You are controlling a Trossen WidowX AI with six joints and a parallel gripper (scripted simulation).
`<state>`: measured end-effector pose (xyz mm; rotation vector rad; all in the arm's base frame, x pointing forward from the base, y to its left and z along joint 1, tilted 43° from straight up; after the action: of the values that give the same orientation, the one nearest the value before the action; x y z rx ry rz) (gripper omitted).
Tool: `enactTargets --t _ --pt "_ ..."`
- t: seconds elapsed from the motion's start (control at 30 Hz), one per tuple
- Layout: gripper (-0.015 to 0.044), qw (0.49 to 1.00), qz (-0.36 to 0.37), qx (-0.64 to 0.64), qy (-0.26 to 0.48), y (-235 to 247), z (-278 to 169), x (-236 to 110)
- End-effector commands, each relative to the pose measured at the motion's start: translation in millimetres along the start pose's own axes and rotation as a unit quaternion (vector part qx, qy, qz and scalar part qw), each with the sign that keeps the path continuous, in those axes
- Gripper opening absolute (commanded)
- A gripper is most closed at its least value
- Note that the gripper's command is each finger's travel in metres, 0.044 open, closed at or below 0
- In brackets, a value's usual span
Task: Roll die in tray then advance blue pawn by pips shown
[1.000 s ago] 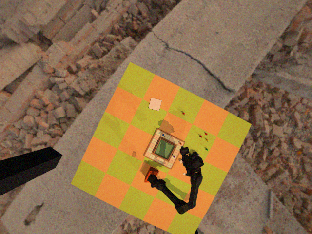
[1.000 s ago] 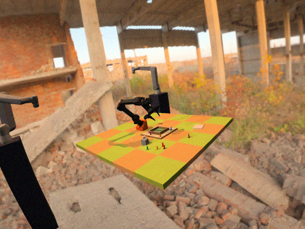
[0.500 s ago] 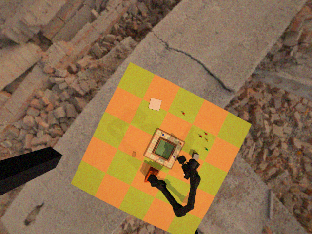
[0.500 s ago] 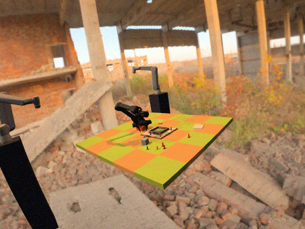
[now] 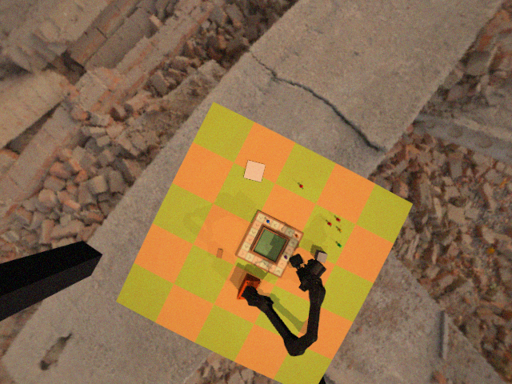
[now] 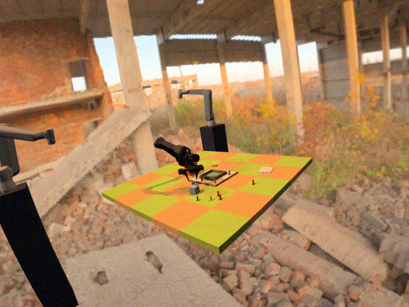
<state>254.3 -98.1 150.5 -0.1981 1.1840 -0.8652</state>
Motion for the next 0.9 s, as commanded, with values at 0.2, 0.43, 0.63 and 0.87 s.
enactTargets --t 0.2,0.43,0.63,0.87 --pt "0.0275 1.0 0.001 -0.004 -0.001 1 0 15" --pt "0.0275 1.0 0.0 -0.004 -0.001 1 -1 27" --pt "0.0275 1.0 0.0 -0.004 -0.001 0 -1 35" --pt "0.0118 1.0 0.0 -0.004 -0.001 0 -1 35"
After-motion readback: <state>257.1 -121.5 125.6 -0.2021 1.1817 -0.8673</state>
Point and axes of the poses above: the point midway between the two fingers, 35 mm back from their tips, its own x axis out along the fingers, its own y axis across the jaws, z = x × y, the point moved 1 cm from there along -x, back along the fingers, and after that the axes turned 3 degrees about -x, right-handed, at the moved point
